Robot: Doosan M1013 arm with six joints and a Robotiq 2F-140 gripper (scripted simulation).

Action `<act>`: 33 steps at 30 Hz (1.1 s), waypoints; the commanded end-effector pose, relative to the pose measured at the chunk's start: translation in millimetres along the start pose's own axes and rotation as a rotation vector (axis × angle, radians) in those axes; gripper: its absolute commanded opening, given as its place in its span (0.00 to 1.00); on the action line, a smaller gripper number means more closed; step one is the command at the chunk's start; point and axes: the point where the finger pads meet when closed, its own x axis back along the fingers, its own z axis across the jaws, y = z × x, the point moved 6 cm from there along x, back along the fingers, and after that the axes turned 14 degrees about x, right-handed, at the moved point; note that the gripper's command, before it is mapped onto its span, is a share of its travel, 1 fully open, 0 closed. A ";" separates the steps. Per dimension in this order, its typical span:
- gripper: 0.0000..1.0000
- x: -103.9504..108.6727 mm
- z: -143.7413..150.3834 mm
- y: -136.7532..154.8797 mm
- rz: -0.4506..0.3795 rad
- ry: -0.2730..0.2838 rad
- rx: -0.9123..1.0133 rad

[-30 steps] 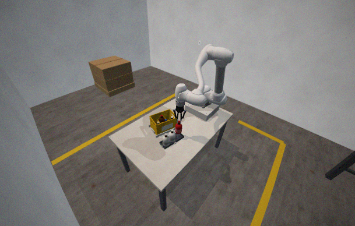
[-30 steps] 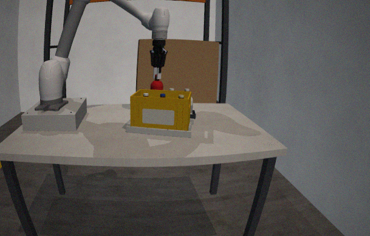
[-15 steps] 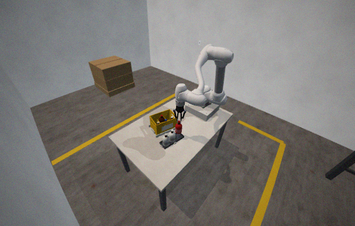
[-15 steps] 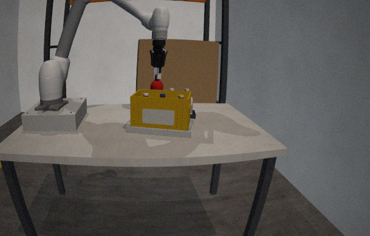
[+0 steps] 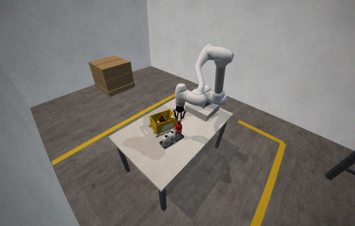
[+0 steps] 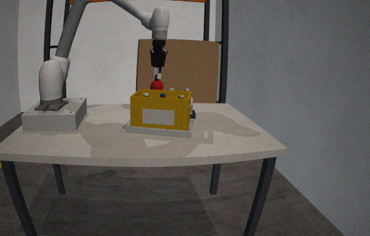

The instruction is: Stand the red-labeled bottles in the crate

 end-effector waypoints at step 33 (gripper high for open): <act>0.00 28.1 0.0 0.0 0.000 0.000 0.000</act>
